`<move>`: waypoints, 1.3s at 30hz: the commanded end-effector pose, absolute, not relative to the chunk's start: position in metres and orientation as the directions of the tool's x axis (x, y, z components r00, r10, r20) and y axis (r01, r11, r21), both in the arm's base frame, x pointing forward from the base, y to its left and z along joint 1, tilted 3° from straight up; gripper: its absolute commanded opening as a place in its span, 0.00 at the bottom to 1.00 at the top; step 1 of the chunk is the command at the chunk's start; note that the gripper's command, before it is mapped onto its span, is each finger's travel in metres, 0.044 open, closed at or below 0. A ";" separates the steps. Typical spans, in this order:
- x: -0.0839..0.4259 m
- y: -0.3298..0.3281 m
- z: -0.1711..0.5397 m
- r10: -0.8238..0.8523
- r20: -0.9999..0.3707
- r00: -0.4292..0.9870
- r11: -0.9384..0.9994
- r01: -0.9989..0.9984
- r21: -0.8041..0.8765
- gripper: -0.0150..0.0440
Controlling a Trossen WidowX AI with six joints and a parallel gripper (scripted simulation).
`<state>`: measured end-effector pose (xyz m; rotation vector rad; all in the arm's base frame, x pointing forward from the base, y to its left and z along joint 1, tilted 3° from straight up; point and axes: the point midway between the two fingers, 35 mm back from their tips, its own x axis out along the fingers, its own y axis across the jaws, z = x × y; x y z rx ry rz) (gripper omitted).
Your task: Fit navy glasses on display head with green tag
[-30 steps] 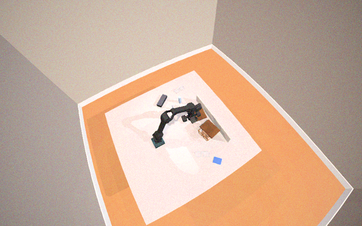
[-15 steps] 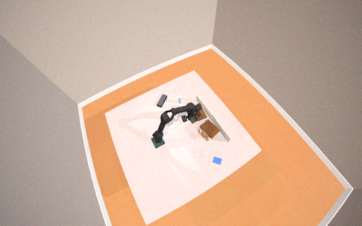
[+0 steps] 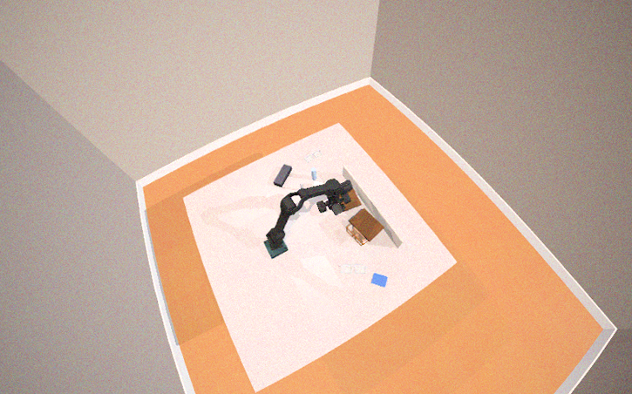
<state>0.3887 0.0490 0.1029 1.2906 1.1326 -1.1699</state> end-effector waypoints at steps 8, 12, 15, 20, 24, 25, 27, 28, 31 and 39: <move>0.389 0.049 0.102 0.012 -0.996 0.087 -0.043 0.995 0.087 0.25; 0.389 0.049 0.099 0.014 -0.996 0.087 -0.042 0.995 0.086 0.25; 0.390 0.050 0.098 0.015 -0.996 0.087 -0.041 0.995 0.086 0.25; 0.390 0.050 0.097 0.016 -0.996 0.087 -0.041 0.995 0.086 0.25; 0.390 0.050 0.097 0.016 -0.996 0.087 -0.041 0.995 0.086 0.25; 0.390 0.050 0.097 0.016 -0.996 0.087 -0.041 0.995 0.086 0.25; 0.389 0.050 0.097 0.016 -0.996 0.087 -0.041 0.995 0.086 0.25; 0.390 0.049 0.099 0.011 -0.996 0.089 -0.044 0.995 0.088 0.30; 0.390 0.049 0.099 0.011 -0.996 0.089 -0.044 0.995 0.088 0.43; 0.390 0.049 0.099 0.011 -0.996 0.089 -0.044 0.995 0.088 0.44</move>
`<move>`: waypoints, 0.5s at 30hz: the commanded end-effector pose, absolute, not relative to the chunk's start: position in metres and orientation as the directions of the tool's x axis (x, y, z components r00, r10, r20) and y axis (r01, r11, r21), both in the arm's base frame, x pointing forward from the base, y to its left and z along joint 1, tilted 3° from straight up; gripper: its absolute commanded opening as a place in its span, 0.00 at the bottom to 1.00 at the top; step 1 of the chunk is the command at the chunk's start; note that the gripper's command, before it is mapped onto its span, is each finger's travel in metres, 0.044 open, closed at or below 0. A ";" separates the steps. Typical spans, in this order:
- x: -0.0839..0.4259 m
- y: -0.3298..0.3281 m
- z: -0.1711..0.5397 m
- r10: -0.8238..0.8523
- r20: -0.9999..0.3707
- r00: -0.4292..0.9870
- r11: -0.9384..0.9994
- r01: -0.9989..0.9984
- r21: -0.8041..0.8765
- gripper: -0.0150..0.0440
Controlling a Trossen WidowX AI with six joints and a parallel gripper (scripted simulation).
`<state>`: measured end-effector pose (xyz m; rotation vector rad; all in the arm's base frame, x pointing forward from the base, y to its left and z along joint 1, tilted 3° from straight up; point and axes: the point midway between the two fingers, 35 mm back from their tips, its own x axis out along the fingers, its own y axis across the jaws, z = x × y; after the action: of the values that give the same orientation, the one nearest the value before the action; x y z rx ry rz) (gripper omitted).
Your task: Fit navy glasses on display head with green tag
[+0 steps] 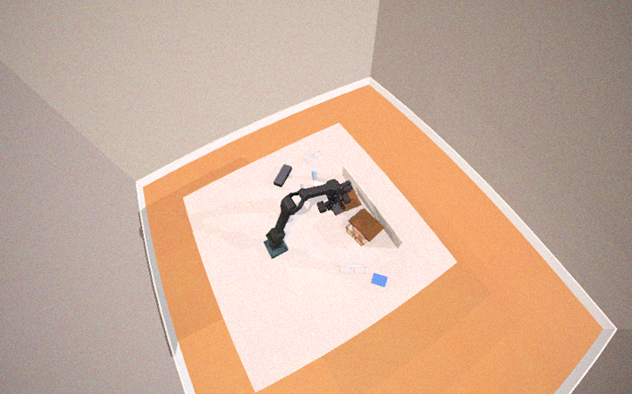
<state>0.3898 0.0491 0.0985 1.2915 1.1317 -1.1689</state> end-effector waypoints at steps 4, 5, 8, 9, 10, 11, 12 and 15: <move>0.387 0.048 0.120 0.004 -0.996 0.086 -0.042 0.995 0.086 0.44; 0.386 0.048 0.127 0.002 -0.996 0.085 -0.041 0.996 0.085 0.44; 0.385 0.048 0.130 0.001 -0.996 0.085 -0.041 0.996 0.085 0.44; 0.385 0.048 0.130 0.001 -0.996 0.085 -0.041 0.996 0.085 0.44; 0.385 0.048 0.130 0.001 -0.996 0.085 -0.041 0.996 0.085 0.44; 0.384 0.048 0.130 0.001 -0.996 0.085 -0.041 0.996 0.085 0.44; 0.381 0.048 0.131 0.001 -0.996 0.085 -0.041 0.996 0.084 0.44; 0.364 0.049 0.133 0.001 -0.997 0.083 -0.041 0.996 0.083 0.44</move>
<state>0.3770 0.0488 0.1317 1.2846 1.1322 -1.1686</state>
